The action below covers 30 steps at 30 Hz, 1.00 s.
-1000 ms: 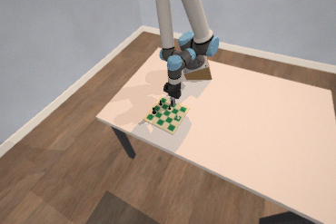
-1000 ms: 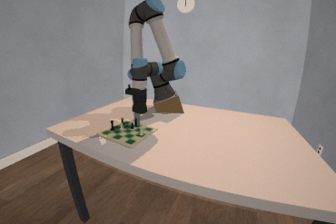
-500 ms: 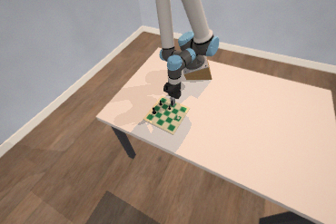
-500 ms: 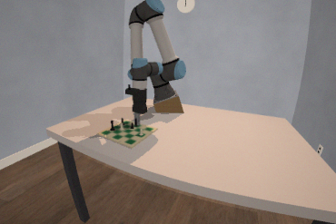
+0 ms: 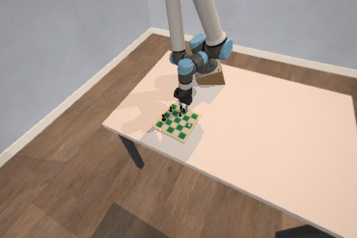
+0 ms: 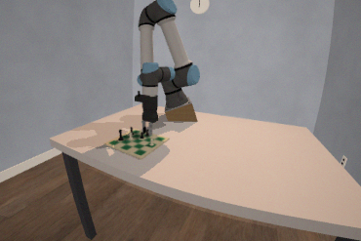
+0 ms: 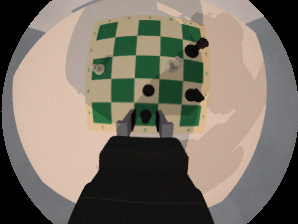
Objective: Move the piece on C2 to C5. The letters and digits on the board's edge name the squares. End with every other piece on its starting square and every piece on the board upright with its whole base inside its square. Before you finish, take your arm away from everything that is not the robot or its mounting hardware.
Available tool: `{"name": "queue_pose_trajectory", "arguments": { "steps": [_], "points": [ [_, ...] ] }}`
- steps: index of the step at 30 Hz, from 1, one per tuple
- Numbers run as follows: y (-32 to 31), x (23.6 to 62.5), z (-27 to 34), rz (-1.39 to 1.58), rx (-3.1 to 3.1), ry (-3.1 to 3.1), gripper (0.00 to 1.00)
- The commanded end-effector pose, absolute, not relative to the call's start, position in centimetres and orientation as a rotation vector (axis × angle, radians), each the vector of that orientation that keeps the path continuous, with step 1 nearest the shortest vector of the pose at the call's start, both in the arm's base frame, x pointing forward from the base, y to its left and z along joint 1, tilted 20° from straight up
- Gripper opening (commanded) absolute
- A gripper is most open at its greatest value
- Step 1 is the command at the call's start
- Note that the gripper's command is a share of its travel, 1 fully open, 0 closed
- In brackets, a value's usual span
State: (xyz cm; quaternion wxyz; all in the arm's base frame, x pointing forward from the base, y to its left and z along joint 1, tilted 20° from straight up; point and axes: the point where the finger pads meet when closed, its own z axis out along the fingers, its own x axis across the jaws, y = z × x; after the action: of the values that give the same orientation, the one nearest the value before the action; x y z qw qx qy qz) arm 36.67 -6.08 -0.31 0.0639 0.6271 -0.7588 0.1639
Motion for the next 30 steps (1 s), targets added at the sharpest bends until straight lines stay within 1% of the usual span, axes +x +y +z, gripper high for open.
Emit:
{"name": "queue_pose_trajectory", "arguments": {
  "steps": [1, 15, 30],
  "points": [
    [-6.1, 36.7, -0.3, 0.496, 1.894, -2.292, 0.68],
    [-5.9, 36.6, 0.2, 0.496, 1.894, -2.292, 0.68],
    [-4.8, 36.3, 3.5, 0.496, 1.894, -2.292, 0.68]
  ]
}}
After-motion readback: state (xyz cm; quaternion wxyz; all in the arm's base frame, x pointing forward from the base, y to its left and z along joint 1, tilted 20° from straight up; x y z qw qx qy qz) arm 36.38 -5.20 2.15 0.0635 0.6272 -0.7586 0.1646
